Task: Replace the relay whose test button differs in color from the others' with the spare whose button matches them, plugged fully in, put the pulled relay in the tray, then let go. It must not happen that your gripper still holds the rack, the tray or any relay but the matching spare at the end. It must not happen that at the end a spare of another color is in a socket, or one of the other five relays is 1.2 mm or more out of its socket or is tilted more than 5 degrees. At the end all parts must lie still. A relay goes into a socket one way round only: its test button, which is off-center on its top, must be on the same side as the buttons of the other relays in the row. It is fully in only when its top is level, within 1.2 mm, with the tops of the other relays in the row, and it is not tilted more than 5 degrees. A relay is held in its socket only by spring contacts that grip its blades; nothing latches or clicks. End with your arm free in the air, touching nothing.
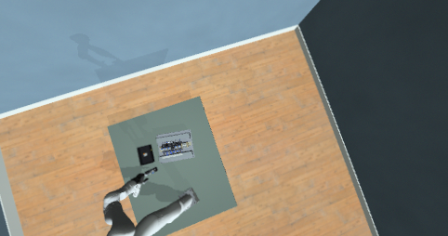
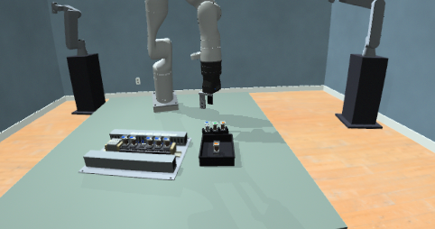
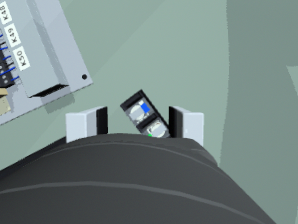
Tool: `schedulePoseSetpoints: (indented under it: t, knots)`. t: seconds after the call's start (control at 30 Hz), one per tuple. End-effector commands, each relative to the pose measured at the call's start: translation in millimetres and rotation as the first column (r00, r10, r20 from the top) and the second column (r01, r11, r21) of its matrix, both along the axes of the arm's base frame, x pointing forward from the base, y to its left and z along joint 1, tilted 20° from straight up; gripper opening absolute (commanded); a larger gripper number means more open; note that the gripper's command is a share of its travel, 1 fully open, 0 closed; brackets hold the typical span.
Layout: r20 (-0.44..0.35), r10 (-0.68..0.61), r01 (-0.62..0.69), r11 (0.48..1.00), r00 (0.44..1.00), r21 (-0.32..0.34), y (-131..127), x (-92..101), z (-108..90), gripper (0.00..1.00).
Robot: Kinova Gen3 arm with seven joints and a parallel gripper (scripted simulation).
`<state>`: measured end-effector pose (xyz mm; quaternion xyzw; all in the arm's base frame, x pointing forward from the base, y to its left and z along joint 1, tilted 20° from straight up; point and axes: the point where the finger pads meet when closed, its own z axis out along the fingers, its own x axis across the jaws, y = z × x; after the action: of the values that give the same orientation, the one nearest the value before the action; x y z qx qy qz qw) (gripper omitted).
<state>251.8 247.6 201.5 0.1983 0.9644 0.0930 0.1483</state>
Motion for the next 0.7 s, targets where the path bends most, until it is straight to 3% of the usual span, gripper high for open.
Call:
schedulePoseSetpoints:
  t: [0.0,0.67]
  knots:
    - [-0.002,-0.030,0.030,0.999,1.000,0.011,0.3,0.4,0.7,1.00]
    - [-0.018,-0.136,0.137,0.990,0.991,0.047,0.1,0.5,0.8,1.00]
